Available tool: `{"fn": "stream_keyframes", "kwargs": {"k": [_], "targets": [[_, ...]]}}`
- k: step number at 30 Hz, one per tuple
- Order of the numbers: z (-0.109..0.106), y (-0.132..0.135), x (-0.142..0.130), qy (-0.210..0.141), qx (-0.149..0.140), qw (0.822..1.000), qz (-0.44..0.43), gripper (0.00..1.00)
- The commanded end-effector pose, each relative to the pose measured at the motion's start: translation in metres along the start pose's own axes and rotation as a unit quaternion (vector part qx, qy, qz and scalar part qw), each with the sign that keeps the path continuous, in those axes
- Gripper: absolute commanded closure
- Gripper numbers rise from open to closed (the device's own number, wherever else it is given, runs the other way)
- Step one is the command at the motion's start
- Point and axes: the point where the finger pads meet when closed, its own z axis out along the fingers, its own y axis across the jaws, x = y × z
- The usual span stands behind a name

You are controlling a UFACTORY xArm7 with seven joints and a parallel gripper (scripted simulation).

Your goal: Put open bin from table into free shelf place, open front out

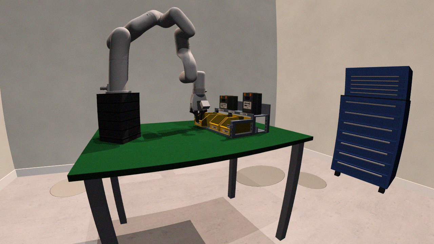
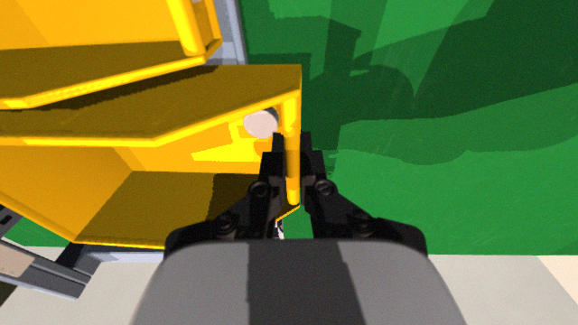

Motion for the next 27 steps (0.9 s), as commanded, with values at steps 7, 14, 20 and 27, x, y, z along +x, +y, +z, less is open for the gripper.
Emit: {"fn": "stream_keyframes", "kwargs": {"k": [7,14,20,27], "targets": [[-0.001,-0.004,0.000,0.000,0.002,1.000,0.000,1.00],[-0.001,-0.012,0.000,0.000,0.002,1.000,0.000,1.00],[-0.001,-0.012,0.000,0.000,0.002,1.000,0.000,1.00],[-0.001,-0.019,0.000,0.000,0.002,1.000,0.000,1.00]]}}
